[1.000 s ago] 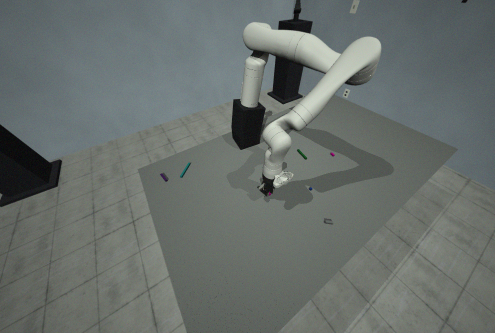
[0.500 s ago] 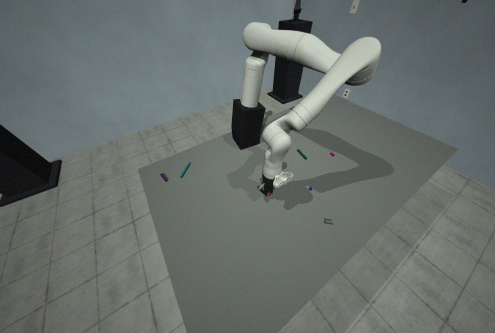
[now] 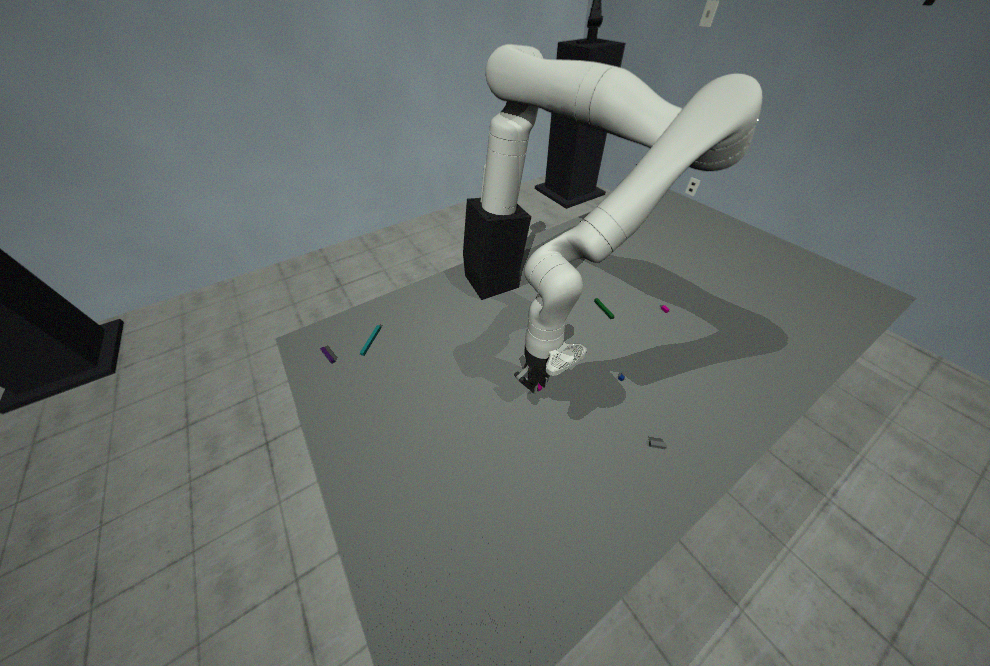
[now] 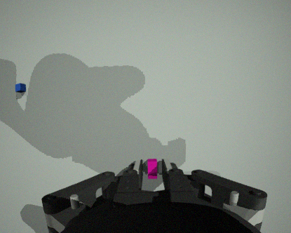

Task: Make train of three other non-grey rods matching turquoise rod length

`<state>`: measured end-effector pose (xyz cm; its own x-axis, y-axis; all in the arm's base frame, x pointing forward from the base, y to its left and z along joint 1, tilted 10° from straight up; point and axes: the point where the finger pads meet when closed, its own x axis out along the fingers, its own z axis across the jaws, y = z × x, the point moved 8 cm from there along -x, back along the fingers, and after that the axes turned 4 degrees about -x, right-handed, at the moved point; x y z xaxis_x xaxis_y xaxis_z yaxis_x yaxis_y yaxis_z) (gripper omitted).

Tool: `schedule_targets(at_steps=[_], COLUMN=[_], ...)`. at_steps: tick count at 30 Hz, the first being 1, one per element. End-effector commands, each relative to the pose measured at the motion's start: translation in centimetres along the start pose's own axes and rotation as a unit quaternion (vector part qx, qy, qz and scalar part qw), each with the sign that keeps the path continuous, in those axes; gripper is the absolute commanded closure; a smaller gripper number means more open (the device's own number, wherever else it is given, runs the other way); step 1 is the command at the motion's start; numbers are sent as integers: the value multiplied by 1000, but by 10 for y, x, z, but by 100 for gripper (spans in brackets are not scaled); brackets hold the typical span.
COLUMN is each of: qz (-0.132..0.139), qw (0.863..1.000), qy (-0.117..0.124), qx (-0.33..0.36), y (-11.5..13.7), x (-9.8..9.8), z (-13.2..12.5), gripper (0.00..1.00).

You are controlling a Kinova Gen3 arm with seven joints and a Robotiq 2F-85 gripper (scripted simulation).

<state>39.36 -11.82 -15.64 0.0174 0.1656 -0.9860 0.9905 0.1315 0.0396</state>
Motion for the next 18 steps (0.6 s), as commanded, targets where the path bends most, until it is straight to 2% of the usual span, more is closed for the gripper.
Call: schedule_targets(at_steps=[1, 5, 6, 18], qz=[1, 1, 1, 1], qw=[1000, 1000, 1000, 1000], qy=[0, 0, 0, 0], qx=[0, 0, 0, 0], y=[1, 1, 1, 1], x=[-1, -1, -1, -1], z=[0, 0, 0, 0], gripper=[76, 76, 95, 95])
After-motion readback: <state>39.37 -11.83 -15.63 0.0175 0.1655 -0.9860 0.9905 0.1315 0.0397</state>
